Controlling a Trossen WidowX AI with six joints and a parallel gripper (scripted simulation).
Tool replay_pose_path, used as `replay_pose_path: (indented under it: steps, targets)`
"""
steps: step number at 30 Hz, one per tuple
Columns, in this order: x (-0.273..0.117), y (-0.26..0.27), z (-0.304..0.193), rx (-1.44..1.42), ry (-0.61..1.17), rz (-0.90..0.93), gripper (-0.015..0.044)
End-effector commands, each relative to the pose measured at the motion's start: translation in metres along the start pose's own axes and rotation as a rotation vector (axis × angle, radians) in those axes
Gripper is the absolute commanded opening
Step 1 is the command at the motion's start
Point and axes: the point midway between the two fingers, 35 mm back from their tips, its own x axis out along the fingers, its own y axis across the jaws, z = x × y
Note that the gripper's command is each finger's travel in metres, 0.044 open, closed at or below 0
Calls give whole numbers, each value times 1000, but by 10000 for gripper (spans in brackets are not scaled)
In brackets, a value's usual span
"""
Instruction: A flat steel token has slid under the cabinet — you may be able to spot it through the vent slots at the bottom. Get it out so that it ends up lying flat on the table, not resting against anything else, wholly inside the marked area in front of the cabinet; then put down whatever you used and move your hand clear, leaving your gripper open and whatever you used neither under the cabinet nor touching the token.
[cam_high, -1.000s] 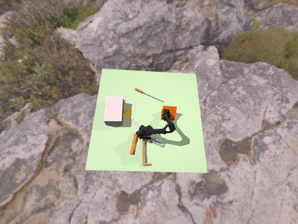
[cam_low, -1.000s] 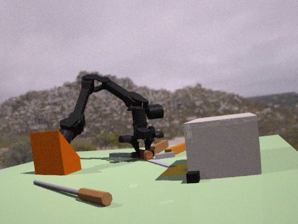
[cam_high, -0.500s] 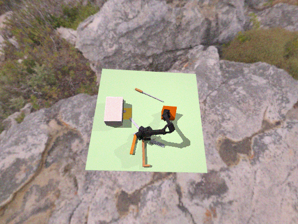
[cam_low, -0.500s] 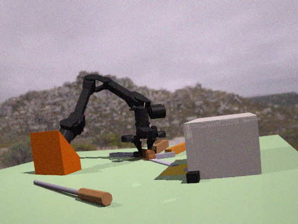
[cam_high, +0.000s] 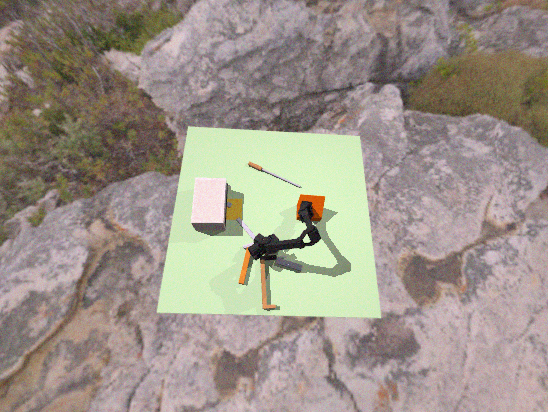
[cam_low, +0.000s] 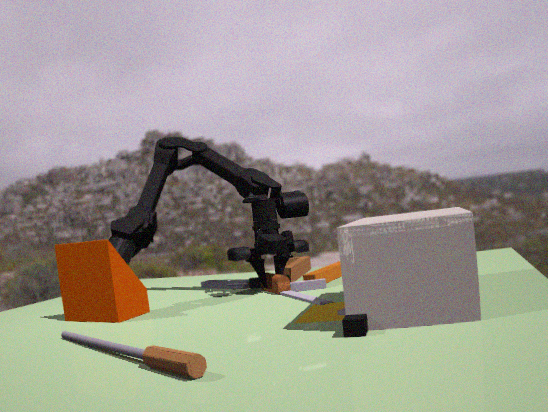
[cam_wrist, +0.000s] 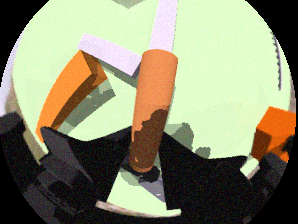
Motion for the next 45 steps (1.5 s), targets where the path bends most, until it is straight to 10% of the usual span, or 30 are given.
replay_pose_path:
  steps: [1,45]
  targets:
    - [-2,10,-5,-13,4,15,0]
    - [-2,17,27,-14,2,13,0]
